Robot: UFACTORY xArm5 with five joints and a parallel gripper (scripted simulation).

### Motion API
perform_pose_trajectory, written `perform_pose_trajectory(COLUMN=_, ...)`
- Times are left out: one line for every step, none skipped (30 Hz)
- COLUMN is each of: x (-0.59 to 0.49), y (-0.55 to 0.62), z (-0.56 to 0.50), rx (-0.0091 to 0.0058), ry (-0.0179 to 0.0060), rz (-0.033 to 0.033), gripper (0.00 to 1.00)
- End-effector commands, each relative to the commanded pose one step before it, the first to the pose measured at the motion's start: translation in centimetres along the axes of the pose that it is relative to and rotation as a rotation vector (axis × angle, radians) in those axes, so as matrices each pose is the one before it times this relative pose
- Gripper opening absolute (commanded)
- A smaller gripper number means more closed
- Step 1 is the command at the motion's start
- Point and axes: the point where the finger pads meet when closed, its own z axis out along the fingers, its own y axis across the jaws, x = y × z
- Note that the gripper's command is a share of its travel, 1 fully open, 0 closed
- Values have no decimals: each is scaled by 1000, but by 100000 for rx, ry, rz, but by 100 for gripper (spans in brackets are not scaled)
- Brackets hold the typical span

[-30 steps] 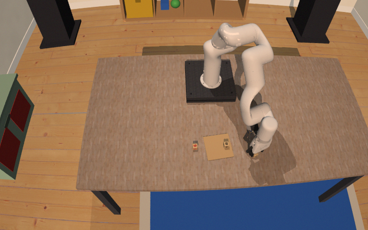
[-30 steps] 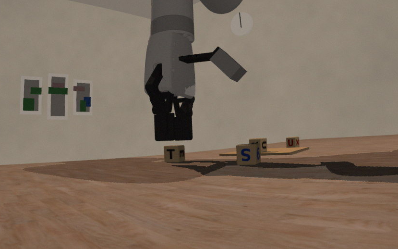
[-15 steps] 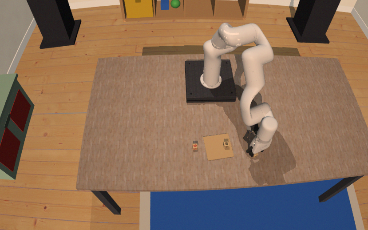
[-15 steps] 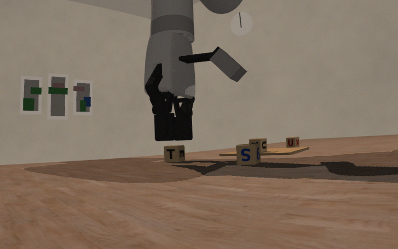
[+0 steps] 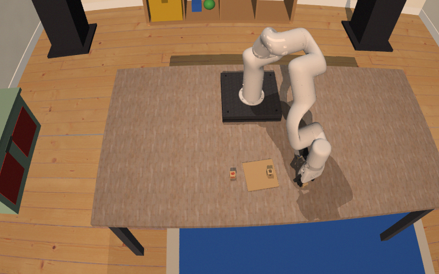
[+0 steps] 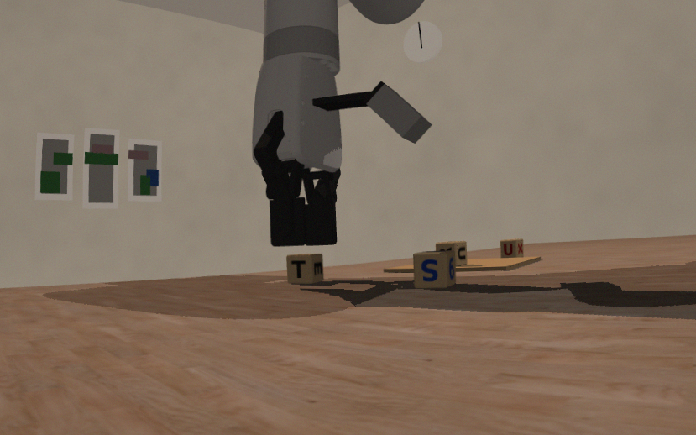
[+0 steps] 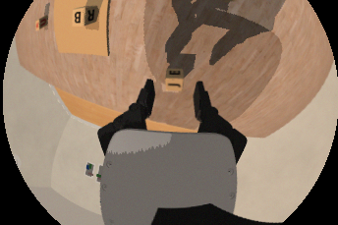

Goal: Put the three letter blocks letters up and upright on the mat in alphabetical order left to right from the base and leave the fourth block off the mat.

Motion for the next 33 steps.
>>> perform_pose_trajectory(x=-146, y=4, z=-151, rx=-7, ry=-396, rz=-3, gripper=63)
perform_pose_trajectory(x=0, y=0, z=0, rx=0, ry=0, rz=0, gripper=63)
perform_pose_trajectory(x=0, y=0, z=0, rx=0, ry=0, rz=0, gripper=63)
perform_pose_trajectory(x=0, y=0, z=0, rx=0, ry=0, rz=0, gripper=63)
perform_pose_trajectory(x=0, y=0, z=0, rx=0, ry=0, rz=0, gripper=63)
perform_pose_trajectory(x=0, y=0, z=0, rx=0, ry=0, rz=0, gripper=63)
perform_pose_trajectory(x=0, y=0, z=1, rx=0, ry=0, rz=0, gripper=63)
perform_pose_trajectory(x=0, y=0, z=7, rx=0, ry=0, rz=0, gripper=63)
perform_pose_trajectory(x=0, y=0, z=18, rx=0, ry=0, rz=0, gripper=63)
perform_pose_trajectory(x=0, y=-1, z=32, rx=0, ry=0, rz=0, gripper=63)
perform_pose_trajectory(x=0, y=-1, z=50, rx=0, ry=0, rz=0, gripper=63)
perform_pose_trajectory(x=1, y=-1, z=68, rx=0, ry=0, rz=0, gripper=63)
perform_pose_trajectory(x=1, y=-1, z=88, rx=0, ry=0, rz=0, gripper=63)
perform_pose_trajectory(x=1, y=-2, z=107, rx=0, ry=0, rz=0, gripper=63)
perform_pose_trajectory(x=2, y=-2, z=125, rx=0, ry=0, rz=0, gripper=63)
perform_pose_trajectory(x=3, y=-2, z=142, rx=0, ry=0, rz=0, gripper=63)
perform_pose_trajectory(x=4, y=-2, z=157, rx=0, ry=0, rz=0, gripper=63)
perform_pose_trajectory(x=4, y=-3, z=170, rx=0, ry=0, rz=0, gripper=63)
perform_pose_trajectory(x=0, y=0, z=0, rx=0, ry=0, rz=0, gripper=63)
perform_pose_trajectory(x=0, y=0, z=0, rx=0, ry=0, rz=0, gripper=63)
perform_pose_trajectory(x=-1, y=-3, z=173, rx=0, ry=0, rz=0, gripper=63)
perform_pose_trajectory(x=-1, y=-3, z=180, rx=0, ry=0, rz=0, gripper=63)
perform_pose_trajectory(x=0, y=-3, z=183, rx=0, ry=0, rz=0, gripper=63)
perform_pose_trajectory(x=1, y=-3, z=183, rx=0, ry=0, rz=0, gripper=63)
perform_pose_trajectory(x=2, y=-3, z=180, rx=0, ry=0, rz=0, gripper=63)
perform_pose_trajectory(x=0, y=-3, z=171, rx=0, ry=0, rz=0, gripper=63)
perform_pose_trajectory(x=-1, y=-3, z=160, rx=0, ry=0, rz=0, gripper=63)
perform_pose_trajectory(x=-1, y=-2, z=148, rx=0, ry=0, rz=0, gripper=63)
perform_pose_trajectory(x=0, y=-2, z=134, rx=0, ry=0, rz=0, gripper=63)
perform_pose_trajectory(x=0, y=-2, z=118, rx=0, ry=0, rz=0, gripper=63)
perform_pose_trajectory(x=1, y=-2, z=101, rx=0, ry=0, rz=0, gripper=63)
perform_pose_trajectory(x=1, y=-1, z=83, rx=0, ry=0, rz=0, gripper=63)
perform_pose_trajectory(x=1, y=-1, z=64, rx=0, ry=0, rz=0, gripper=63)
